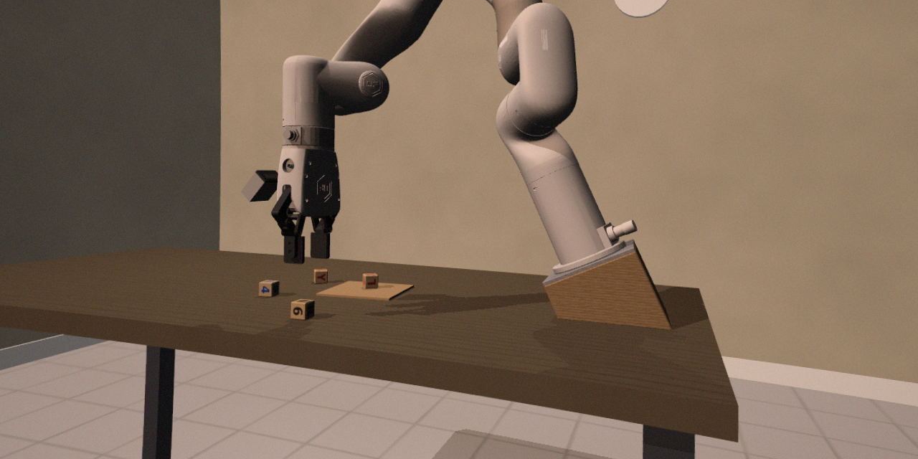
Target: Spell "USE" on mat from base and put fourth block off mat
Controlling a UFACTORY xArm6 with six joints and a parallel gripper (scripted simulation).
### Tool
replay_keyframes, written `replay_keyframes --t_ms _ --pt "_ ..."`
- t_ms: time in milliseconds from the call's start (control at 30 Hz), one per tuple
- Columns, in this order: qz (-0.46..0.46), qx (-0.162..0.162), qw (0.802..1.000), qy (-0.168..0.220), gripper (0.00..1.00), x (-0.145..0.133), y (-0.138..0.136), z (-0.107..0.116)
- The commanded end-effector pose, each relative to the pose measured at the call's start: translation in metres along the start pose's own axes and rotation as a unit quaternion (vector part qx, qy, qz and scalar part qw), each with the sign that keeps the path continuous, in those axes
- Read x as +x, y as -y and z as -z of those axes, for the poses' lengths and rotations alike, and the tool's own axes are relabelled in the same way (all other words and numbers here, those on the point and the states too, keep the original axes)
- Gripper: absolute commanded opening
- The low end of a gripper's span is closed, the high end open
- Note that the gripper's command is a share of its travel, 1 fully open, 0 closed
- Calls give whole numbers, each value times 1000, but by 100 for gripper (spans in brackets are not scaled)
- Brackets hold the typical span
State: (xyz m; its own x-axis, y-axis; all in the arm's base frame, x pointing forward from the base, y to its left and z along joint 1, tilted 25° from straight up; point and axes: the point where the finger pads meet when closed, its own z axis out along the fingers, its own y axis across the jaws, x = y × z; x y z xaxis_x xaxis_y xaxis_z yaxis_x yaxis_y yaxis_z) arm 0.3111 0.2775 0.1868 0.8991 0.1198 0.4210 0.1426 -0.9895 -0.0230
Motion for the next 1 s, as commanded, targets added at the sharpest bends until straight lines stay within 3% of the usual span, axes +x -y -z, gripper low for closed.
replay_keyframes --t_ms 0,567,967 --pt "0 1 1000 -1 63 1 1 1" --pt "0 1 1000 -2 63 1 1 -2" --pt "0 1 1000 -2 63 1 1 -16"
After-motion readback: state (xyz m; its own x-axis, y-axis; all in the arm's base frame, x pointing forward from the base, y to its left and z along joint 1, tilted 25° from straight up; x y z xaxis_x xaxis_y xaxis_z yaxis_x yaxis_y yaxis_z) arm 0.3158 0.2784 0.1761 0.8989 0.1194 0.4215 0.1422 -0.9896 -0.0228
